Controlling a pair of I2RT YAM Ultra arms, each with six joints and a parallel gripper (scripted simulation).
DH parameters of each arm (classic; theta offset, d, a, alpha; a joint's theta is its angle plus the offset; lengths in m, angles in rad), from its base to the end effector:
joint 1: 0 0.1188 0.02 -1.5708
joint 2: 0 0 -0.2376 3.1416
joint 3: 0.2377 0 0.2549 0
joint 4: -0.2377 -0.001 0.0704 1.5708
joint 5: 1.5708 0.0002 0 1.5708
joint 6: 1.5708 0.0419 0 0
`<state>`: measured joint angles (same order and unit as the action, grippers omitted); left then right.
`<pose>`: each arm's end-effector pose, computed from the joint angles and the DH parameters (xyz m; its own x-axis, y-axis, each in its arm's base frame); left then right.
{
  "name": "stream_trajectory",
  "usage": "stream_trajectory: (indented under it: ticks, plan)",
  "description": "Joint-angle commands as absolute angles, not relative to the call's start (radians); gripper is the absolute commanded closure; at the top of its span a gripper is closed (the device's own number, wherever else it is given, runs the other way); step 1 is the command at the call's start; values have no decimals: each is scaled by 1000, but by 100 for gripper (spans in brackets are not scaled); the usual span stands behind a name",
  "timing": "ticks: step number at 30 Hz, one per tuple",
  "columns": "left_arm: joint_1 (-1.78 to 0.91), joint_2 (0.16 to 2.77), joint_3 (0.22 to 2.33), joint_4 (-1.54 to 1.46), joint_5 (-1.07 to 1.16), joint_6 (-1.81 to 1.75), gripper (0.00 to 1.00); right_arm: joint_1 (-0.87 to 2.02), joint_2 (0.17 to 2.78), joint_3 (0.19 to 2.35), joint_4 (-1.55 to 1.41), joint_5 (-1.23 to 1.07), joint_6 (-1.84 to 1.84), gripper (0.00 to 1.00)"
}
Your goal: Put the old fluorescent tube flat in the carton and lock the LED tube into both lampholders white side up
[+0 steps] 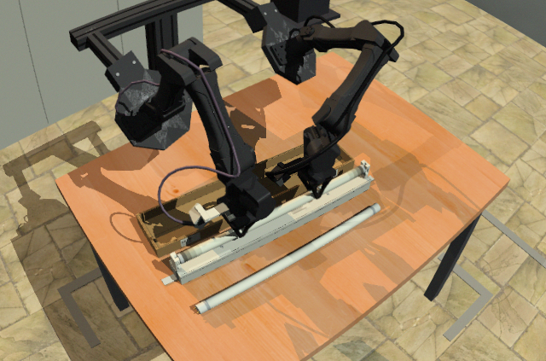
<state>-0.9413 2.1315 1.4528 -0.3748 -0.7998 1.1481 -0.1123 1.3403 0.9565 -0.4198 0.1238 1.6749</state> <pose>0.2759 -0.3260 0.1246 0.1134 0.9238 0.3656 0.6121 -0.3548 0.7067 0.2932 -0.0373 0.2323 0.2697 0.9628 -0.0163 0.6910 -0.1817 0.6996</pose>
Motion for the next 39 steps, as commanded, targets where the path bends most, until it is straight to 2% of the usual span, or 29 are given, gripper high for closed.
stream_trajectory:
  ticks: [1,7,21,39]
  plan:
    - [-987,2097,1398,-286,-825,1189,89,-105,1292,908,-374,161,1665,89]
    - [-989,2087,1353,-258,-822,1206,89,-109,1276,875,-369,164,1663,89]
    - [-1004,2063,1209,47,-871,1329,89,-99,1216,743,-163,190,1648,89]
    - [-1004,2105,1132,138,-869,1383,89,-87,1219,674,-99,194,1643,89]
